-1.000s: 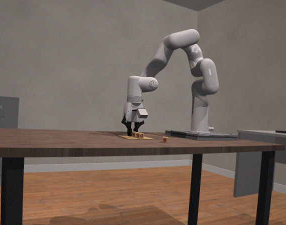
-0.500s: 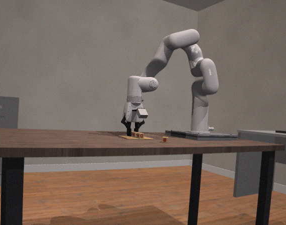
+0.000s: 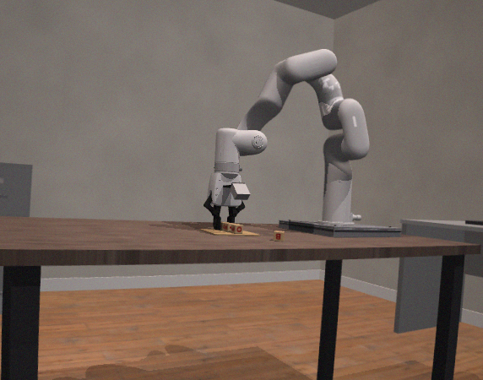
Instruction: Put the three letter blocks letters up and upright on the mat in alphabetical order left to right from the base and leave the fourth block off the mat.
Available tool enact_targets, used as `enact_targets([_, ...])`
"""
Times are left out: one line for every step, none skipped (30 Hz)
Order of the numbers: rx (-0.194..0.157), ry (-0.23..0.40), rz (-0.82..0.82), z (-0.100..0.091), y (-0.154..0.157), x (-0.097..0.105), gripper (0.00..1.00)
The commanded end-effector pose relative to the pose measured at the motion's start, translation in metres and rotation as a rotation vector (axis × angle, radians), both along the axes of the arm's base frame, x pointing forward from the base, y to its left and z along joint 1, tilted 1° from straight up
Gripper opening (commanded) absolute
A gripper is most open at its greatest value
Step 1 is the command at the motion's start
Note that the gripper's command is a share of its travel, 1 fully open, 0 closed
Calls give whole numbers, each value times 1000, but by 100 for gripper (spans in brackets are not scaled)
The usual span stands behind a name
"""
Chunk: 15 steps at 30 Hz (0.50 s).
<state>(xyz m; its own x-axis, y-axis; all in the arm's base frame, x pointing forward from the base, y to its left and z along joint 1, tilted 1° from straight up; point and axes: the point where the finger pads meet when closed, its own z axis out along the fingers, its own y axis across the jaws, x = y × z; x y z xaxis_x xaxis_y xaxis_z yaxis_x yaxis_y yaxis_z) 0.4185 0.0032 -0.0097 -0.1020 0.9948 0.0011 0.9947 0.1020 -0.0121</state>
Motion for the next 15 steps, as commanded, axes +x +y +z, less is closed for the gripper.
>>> enact_targets([0, -3, 0, 2, 0, 1, 42])
enact_targets([0, -3, 0, 3, 0, 1, 42])
enact_targets([0, -3, 0, 4, 0, 1, 42])
enact_targets([0, -4, 0, 6, 0, 1, 42])
enact_targets([0, -4, 0, 9, 1, 1, 42])
enact_targets([0, -4, 0, 12, 1, 1, 42])
enact_targets([0, -4, 0, 16, 1, 1, 42])
enact_targets([0, -4, 0, 20, 1, 1, 42])
enact_targets([0, -4, 0, 25, 1, 2, 42])
enact_targets([0, -4, 0, 30, 1, 2, 42])
enact_targets([0, -4, 0, 35, 1, 2, 42])
enact_targets([0, -4, 0, 41, 1, 2, 42])
enact_targets([0, -3, 0, 46, 1, 2, 42])
enact_targets([0, -3, 0, 52, 1, 2, 42])
enact_targets([0, -3, 0, 57, 2, 2, 42])
